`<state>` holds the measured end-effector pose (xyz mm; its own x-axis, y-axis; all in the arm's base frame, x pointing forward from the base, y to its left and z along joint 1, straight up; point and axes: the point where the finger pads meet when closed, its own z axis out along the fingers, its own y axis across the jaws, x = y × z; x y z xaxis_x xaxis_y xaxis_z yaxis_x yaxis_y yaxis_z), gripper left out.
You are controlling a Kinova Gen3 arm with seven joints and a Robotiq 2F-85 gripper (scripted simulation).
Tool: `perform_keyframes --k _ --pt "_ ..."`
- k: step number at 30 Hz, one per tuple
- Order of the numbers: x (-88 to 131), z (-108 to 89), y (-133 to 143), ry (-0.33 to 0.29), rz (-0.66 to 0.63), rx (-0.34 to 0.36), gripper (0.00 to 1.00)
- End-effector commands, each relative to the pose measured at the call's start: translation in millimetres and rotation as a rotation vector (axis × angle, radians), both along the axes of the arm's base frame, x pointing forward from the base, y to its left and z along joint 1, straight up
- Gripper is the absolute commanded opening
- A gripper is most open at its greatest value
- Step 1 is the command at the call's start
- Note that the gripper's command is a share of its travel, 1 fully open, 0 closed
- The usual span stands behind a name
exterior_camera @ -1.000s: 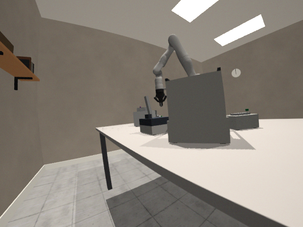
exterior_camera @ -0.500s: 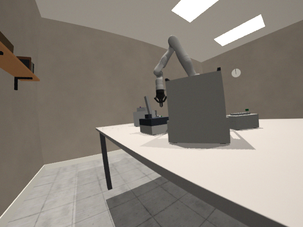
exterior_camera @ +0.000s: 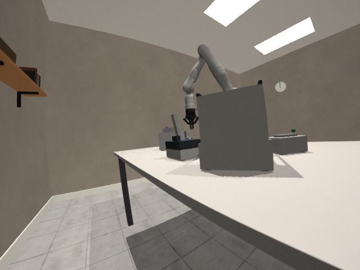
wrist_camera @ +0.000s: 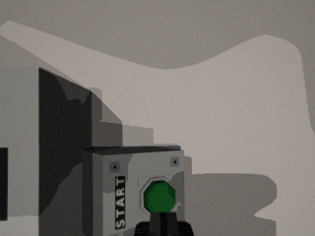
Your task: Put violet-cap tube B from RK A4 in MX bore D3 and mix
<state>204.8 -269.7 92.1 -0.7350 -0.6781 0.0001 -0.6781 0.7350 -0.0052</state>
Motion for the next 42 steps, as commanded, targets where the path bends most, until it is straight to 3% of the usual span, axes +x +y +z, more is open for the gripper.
perform_keyframes --k 1,34,42 --pt "0.3 -2.3 -0.3 -0.001 0.000 -0.001 0.10" --pt "0.5 -41.9 -0.5 -0.001 0.000 -0.001 0.10" --pt "0.5 -41.9 -0.5 -0.001 0.000 -0.001 0.10"
